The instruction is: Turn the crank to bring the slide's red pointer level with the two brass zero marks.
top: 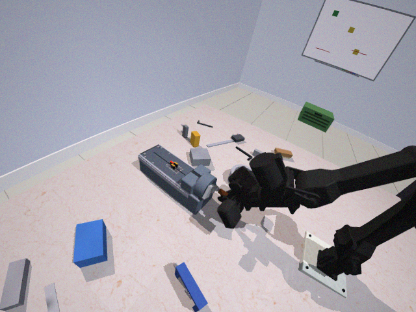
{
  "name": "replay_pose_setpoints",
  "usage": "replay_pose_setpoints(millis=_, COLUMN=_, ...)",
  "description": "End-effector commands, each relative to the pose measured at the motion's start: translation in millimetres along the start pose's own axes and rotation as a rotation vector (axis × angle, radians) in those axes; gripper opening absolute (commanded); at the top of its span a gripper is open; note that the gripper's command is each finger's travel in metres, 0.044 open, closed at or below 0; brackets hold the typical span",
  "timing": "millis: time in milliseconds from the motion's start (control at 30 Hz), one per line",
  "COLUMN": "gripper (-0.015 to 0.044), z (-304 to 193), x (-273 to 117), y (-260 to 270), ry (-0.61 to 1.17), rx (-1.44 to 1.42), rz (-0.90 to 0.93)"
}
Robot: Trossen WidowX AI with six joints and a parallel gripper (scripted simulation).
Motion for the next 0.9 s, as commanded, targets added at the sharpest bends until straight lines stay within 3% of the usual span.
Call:
replay_pose_setpoints(millis=0, gripper=0.0, z=-0.5, x=0.5, y=0.4, ry=-0.002, rx=-0.004, rz=0.0)
replay_pose_setpoints(millis=867, gripper=0.0, z=-10.3, x=13.3, y=30.0, ry=-0.001, rx=-0.002, rz=0.002)
Point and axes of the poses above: the point midway between the two fingers, 35 mm back from their tips, its own x axis out along the fingers, its own y axis across the jaws, z = x × y, the point moved 2 cm from there along -x, back along the fingers, and after that the axes turned 6 degrees about -x, right-handed, at the moved point
